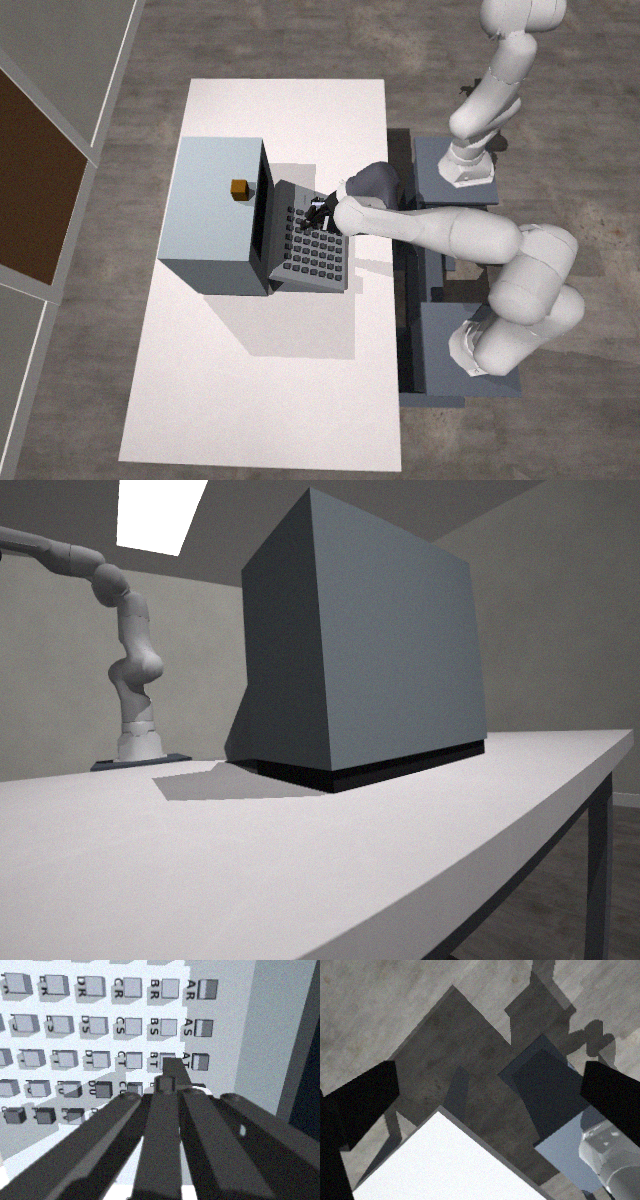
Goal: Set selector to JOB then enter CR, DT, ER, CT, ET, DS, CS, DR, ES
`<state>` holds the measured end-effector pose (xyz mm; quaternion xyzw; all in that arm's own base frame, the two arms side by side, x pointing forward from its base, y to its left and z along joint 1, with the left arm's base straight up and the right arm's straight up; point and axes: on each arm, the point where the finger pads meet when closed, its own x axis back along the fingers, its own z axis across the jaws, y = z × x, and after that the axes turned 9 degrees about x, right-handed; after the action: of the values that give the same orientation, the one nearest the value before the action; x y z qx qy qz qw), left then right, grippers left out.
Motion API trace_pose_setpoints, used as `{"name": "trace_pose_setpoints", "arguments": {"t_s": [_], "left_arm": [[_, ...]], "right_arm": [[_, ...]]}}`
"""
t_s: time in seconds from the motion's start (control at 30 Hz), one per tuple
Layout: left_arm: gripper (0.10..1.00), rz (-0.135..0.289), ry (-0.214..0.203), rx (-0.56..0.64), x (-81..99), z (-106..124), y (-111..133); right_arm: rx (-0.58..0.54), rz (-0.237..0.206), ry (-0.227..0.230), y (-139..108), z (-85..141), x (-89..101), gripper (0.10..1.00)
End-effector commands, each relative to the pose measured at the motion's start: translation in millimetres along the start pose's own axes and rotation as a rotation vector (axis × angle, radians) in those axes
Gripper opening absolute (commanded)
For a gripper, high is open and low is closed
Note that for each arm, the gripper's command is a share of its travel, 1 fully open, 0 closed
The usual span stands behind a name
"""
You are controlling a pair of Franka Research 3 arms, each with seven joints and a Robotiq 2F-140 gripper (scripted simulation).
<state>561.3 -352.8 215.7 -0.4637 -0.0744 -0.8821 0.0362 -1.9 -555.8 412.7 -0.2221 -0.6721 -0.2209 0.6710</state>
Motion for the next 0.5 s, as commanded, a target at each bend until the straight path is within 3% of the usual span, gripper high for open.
{"name": "trace_pose_setpoints", "arguments": {"t_s": [0.0,0.23,0.47], "left_arm": [[0.099,0.006,-0.004,-0.008,0.7,-1.9,-1.6],[0.099,0.006,-0.004,-0.008,0.9,-5.2,-6.2],[0.099,0.006,-0.004,-0.008,1.2,-26.3,-35.8]], "right_arm": [[0.004,-0.001,0.002,0.5,1.4,0.3,1.000],[0.004,-0.001,0.002,0.5,1.4,0.3,1.000],[0.004,-0.001,0.002,0.5,1.4,0.3,1.000]]}}
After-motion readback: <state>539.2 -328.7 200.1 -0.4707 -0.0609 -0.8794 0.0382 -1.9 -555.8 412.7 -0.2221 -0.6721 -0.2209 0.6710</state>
